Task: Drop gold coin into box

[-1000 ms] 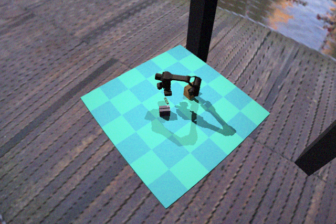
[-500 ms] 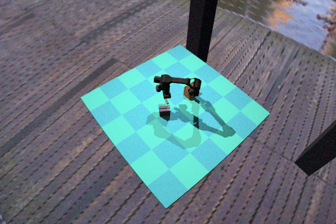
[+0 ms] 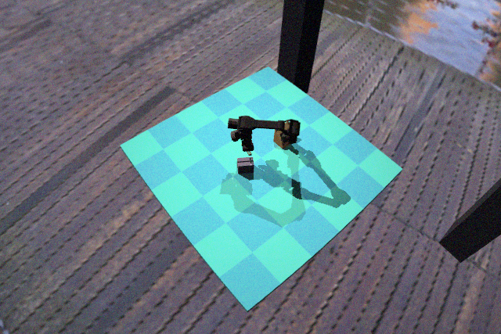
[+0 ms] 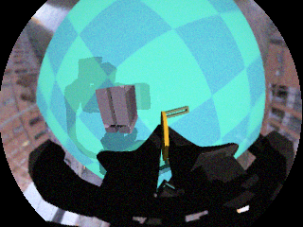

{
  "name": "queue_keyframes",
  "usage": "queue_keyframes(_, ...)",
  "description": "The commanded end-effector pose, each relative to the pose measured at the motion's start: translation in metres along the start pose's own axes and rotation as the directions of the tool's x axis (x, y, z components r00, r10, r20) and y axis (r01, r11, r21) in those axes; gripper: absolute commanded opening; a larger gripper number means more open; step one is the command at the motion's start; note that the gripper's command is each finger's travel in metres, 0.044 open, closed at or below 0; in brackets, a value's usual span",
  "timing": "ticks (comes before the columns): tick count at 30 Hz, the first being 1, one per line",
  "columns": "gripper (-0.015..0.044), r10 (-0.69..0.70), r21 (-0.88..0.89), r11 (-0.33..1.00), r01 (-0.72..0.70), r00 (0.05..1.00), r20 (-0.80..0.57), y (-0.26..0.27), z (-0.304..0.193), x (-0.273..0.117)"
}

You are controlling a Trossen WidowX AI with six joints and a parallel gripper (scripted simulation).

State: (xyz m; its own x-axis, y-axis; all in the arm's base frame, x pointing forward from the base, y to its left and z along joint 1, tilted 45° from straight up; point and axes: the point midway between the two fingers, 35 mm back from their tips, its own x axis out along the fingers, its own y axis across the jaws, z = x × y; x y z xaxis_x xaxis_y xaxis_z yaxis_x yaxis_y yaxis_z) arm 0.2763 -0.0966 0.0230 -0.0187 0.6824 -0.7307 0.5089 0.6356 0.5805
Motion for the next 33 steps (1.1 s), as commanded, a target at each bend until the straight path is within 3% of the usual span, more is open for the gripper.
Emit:
queue_keyframes(1,0.0,0.004,0.0,1.0,-0.004,1.0,0.009,0.01,0.004,-0.003)
queue_keyframes(33,0.0,0.027,0.009,1.0,-0.027,1.0,-0.005,0.086,0.013,-0.001)
